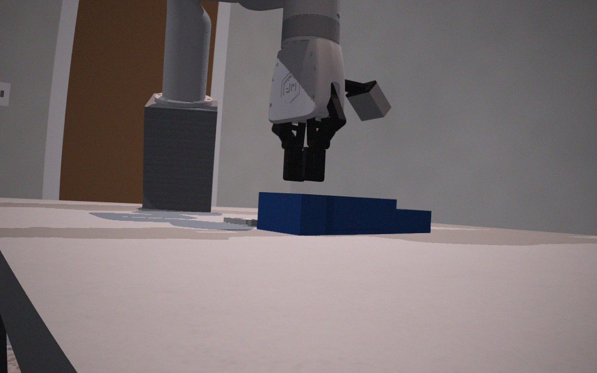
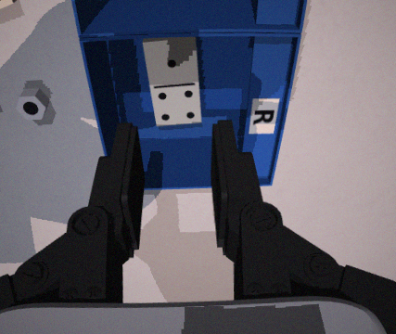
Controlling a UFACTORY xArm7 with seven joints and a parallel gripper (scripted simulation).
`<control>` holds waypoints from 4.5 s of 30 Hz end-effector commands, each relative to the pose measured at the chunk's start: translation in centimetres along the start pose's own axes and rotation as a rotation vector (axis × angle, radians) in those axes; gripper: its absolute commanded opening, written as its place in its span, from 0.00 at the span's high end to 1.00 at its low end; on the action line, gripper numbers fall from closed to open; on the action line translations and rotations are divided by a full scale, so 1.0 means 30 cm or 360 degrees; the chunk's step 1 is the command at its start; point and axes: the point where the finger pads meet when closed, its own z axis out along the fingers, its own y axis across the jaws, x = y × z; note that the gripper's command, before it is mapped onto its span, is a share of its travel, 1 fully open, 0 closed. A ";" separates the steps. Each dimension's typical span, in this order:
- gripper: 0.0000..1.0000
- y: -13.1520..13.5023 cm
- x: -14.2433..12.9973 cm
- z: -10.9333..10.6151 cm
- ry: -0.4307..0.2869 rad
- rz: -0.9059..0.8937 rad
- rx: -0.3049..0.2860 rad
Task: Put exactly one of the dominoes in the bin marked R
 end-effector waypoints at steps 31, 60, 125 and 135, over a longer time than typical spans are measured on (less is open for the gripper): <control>0.00 0.003 -0.001 -0.288 0.0003 0.0000 0.0003; 0.00 0.004 -0.002 -0.459 0.0003 0.0000 0.0002; 0.00 0.004 -0.002 -0.459 0.0003 0.0000 0.0003; 0.00 0.004 -0.002 -0.459 0.0003 0.0000 0.0003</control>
